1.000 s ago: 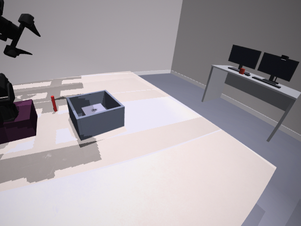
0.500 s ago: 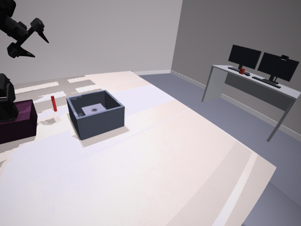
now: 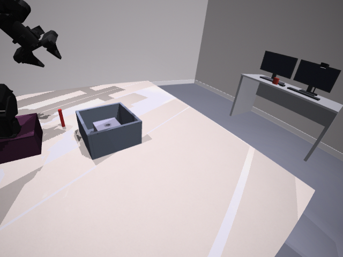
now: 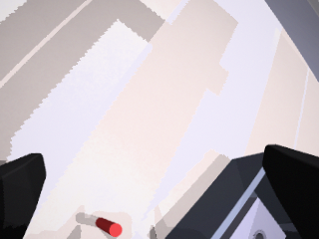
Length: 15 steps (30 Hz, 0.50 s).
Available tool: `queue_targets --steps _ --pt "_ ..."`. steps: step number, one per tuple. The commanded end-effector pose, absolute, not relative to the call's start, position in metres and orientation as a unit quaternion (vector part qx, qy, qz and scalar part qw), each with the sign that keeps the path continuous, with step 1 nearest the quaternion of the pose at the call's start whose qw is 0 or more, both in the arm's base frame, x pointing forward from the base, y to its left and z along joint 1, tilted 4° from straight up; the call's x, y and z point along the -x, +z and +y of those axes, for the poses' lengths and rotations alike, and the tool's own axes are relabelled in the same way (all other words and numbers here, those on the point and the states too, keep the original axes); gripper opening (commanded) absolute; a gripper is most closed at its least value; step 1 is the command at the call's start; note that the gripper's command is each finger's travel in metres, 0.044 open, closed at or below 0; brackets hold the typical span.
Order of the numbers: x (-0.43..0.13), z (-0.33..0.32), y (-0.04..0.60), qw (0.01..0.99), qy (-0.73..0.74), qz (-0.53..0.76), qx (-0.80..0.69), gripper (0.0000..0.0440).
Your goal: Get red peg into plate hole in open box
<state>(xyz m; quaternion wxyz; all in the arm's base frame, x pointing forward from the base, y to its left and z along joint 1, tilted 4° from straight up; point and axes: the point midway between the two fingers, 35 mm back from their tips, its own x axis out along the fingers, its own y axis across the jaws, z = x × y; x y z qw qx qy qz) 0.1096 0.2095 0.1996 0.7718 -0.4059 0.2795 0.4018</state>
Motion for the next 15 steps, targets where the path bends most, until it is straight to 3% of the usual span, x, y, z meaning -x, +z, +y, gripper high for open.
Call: queue_targets --steps 1,15 --pt "-0.113 0.205 0.194 0.786 0.381 0.318 0.369 0.0440" --pt "-0.127 0.186 0.173 0.824 0.265 0.457 0.205 0.0440"
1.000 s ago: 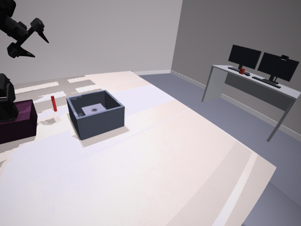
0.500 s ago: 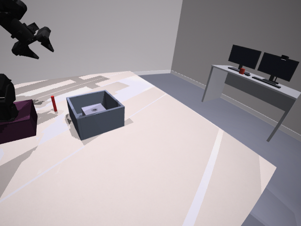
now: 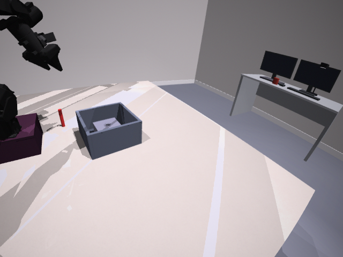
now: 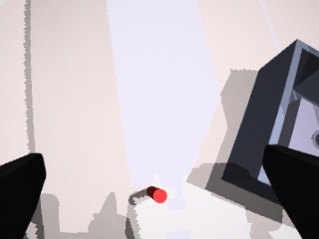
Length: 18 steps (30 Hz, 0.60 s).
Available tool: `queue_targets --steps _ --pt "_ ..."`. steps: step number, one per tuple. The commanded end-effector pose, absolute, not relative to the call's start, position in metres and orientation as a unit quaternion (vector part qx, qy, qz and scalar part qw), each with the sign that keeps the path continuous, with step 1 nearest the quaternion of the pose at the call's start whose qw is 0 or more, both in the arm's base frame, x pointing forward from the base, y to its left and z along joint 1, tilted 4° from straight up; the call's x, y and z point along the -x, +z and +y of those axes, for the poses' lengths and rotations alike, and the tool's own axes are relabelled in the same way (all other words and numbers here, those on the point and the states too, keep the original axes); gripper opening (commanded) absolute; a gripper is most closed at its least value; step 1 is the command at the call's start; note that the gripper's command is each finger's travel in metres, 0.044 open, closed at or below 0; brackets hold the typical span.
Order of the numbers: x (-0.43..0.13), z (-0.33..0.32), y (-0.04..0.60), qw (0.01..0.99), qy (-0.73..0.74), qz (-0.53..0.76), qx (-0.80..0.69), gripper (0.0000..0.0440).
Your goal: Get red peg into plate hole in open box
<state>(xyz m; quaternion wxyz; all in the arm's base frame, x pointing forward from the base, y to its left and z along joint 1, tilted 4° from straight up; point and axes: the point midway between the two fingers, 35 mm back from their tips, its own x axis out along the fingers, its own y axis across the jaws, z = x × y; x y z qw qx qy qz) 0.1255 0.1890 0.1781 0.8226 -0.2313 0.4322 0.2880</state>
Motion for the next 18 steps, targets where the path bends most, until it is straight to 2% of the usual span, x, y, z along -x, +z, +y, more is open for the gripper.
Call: queue_targets --steps 1,18 --pt "-0.128 0.184 0.171 0.825 0.256 0.465 0.194 0.0440" --pt "-0.135 0.160 0.139 0.803 0.064 0.592 0.004 0.0440"
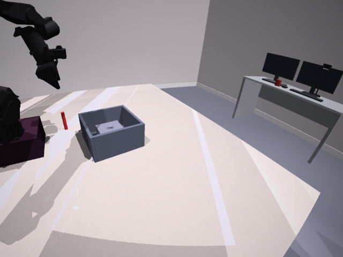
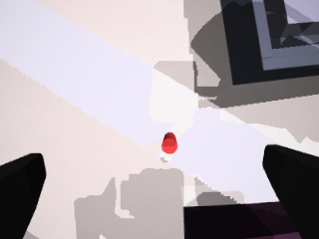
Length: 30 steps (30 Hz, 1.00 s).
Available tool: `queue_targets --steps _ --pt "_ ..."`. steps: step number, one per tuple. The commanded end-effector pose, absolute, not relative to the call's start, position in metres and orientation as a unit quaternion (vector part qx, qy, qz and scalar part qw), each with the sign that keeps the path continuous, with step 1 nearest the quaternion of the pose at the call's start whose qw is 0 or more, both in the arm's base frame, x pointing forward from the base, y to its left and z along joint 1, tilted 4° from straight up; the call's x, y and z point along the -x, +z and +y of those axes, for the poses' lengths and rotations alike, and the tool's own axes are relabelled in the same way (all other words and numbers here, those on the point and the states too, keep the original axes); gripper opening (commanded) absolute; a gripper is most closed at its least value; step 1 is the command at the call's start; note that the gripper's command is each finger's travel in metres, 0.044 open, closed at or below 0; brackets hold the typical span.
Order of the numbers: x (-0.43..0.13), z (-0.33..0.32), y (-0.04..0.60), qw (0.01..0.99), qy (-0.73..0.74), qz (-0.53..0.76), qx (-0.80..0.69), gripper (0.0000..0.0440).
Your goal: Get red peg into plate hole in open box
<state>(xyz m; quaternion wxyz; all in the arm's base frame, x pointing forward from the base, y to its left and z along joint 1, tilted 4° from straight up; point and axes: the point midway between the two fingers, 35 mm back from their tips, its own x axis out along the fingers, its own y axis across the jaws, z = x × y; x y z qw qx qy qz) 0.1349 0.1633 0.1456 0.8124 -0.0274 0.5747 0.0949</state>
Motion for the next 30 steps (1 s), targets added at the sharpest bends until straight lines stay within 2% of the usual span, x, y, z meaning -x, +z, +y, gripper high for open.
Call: queue_targets --steps 1,18,30 --pt "-0.135 0.158 0.137 0.800 0.051 0.598 -0.006 0.0440" --pt "-0.137 0.144 0.096 0.709 -0.169 0.668 -0.151 0.0440" --pt "-0.145 0.151 0.068 0.667 -0.241 0.680 -0.187 0.0440"
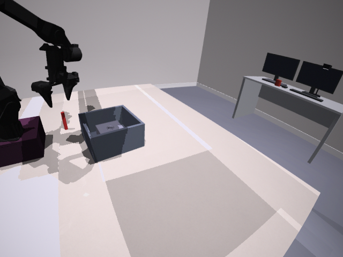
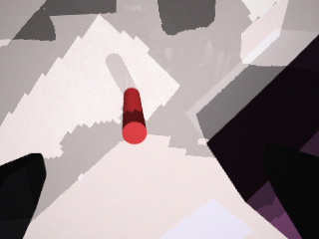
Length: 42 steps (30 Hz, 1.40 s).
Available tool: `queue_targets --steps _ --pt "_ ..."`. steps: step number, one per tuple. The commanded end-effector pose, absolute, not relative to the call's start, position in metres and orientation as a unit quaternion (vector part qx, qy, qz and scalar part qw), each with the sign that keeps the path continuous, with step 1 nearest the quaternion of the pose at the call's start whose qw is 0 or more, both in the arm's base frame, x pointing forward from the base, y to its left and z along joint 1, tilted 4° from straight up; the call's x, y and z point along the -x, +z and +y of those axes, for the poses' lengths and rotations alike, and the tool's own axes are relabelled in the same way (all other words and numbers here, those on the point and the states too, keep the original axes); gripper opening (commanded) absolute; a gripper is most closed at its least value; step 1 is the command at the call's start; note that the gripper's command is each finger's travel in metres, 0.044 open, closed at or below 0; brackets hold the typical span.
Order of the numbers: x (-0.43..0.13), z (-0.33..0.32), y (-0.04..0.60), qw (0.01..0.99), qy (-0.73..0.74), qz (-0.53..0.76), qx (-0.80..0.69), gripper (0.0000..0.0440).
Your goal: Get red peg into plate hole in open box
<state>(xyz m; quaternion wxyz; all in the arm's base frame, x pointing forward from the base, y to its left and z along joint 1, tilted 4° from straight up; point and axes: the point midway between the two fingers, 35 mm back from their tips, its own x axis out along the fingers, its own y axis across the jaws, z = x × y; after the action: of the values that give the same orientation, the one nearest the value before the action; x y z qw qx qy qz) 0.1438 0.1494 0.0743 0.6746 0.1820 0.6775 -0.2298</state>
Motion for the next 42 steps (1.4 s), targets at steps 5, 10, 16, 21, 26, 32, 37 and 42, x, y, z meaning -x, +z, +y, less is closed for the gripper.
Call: queue_targets --steps 5,10,16,21,26,32,37,42 --pt "-0.148 0.154 0.059 0.658 -0.254 0.682 -0.193 0.0438" --pt "-0.150 0.157 0.050 0.653 -0.261 0.684 -0.196 0.0434" --pt "-0.151 0.159 0.040 0.649 -0.265 0.685 -0.197 0.0429" --pt "-0.152 0.160 0.032 0.647 -0.267 0.686 -0.197 0.0423" --pt "-0.151 0.159 0.019 0.646 -0.270 0.687 -0.196 0.0417" --pt "-0.150 0.158 -0.001 0.646 -0.271 0.686 -0.196 0.0414" --pt "-0.150 0.156 -0.015 0.647 -0.271 0.686 -0.192 0.0383" --pt "-0.147 0.153 -0.029 0.641 -0.279 0.690 -0.186 0.0257"
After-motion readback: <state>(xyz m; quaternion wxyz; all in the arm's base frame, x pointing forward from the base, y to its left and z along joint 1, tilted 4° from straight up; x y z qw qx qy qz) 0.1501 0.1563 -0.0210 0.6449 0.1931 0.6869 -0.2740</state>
